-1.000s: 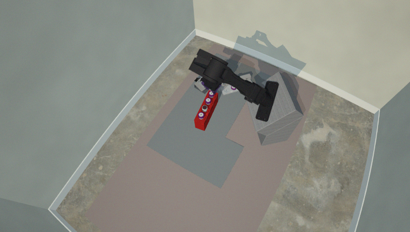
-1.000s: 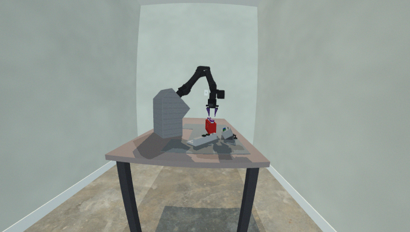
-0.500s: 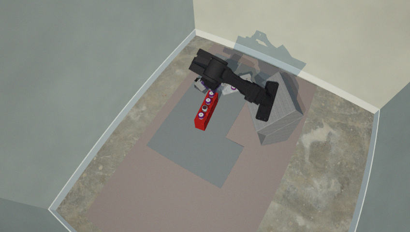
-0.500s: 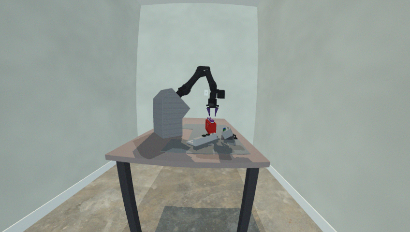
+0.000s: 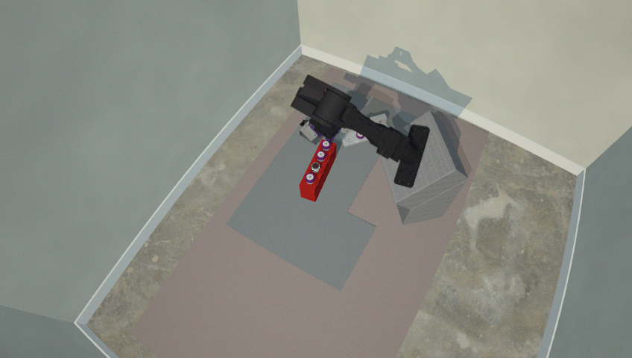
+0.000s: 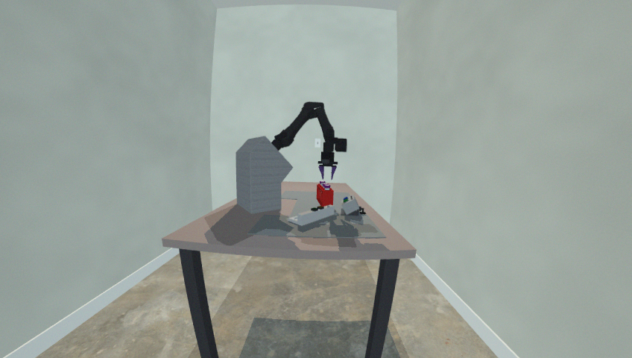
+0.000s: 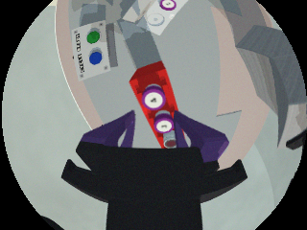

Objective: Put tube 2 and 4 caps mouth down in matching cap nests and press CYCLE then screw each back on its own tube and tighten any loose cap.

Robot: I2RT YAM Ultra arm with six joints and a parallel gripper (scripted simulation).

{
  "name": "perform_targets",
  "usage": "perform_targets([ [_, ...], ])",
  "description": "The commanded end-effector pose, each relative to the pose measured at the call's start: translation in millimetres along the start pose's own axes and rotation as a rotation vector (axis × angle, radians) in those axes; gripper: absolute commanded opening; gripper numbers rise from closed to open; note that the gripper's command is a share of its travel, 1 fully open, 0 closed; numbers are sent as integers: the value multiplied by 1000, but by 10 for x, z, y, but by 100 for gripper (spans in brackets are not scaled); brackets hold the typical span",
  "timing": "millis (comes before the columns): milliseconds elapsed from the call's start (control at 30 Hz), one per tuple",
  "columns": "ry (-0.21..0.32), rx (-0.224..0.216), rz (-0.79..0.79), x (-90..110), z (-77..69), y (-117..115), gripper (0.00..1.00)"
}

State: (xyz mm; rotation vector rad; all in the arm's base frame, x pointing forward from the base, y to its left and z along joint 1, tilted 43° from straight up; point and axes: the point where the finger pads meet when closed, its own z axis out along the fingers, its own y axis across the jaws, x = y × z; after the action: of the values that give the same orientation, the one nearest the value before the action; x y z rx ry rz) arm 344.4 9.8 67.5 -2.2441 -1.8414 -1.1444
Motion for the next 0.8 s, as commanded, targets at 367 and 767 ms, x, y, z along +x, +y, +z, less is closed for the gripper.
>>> perform_targets([
  [367,-4,-12,3,-31,299,40,49],
  [767,-3,-12,3,-31,334,40,49],
])
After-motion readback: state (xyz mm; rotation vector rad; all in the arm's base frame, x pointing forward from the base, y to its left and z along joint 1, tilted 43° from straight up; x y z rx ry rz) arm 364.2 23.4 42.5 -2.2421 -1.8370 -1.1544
